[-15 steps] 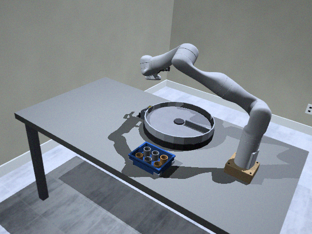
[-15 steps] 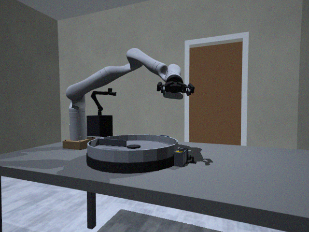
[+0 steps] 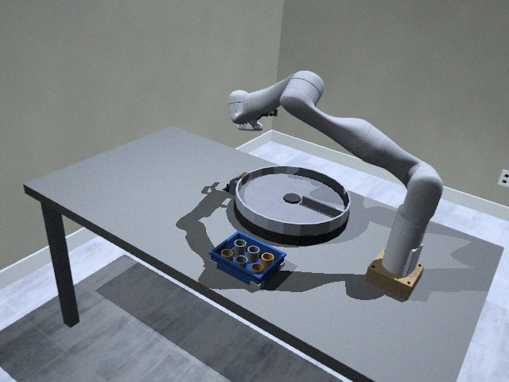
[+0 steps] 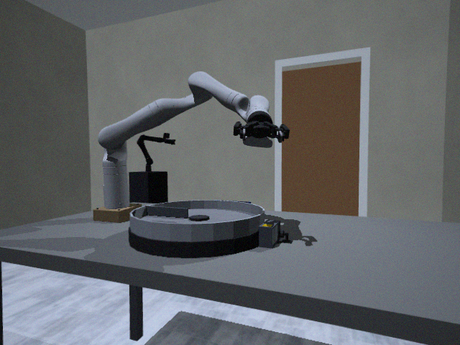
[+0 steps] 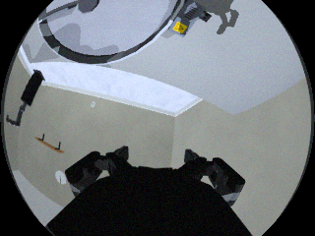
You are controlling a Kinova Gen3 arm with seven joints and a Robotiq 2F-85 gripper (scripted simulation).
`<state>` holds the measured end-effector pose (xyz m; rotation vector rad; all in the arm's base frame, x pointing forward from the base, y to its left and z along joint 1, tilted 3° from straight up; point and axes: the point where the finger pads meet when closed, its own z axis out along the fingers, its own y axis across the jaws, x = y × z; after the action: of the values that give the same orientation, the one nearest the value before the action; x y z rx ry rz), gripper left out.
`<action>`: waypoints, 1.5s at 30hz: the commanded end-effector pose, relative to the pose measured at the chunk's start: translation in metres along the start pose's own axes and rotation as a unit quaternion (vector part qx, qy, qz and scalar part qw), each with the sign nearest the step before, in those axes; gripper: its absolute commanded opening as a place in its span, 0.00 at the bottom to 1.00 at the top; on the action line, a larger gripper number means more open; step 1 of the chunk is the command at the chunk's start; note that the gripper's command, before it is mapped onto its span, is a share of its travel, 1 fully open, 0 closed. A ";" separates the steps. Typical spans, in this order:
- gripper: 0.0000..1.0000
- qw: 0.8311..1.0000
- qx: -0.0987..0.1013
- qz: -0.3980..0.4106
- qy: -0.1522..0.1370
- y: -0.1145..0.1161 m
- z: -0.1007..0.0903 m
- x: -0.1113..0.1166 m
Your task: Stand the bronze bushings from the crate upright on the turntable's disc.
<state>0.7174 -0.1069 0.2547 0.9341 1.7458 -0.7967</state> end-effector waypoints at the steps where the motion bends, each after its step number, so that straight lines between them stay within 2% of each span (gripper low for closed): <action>1: 1.00 1.000 0.000 0.001 0.000 0.000 0.000 -0.001; 6: 1.00 1.000 0.002 0.003 0.005 -0.004 0.000 0.000; 9: 1.00 1.000 0.010 0.010 0.024 -0.017 0.002 0.005; 13: 1.00 0.996 0.032 0.030 0.078 -0.053 0.004 0.021; 17: 1.00 0.983 0.059 0.059 0.162 -0.104 -0.005 0.049; 19: 1.00 0.983 0.059 0.059 0.162 -0.104 -0.005 0.049; 22: 1.00 0.965 0.076 0.084 0.238 -0.145 -0.024 0.077; 26: 1.00 0.938 0.087 0.108 0.318 -0.184 -0.055 0.107; 34: 1.00 0.870 0.088 0.147 0.463 -0.246 -0.141 0.159; 36: 1.00 0.870 0.088 0.147 0.463 -0.246 -0.141 0.159; 41: 1.00 0.829 0.080 0.161 0.530 -0.274 -0.194 0.180; 45: 1.00 0.813 0.075 0.166 0.553 -0.285 -0.215 0.187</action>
<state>0.3383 -0.0285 0.1647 1.9984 2.3590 -0.1478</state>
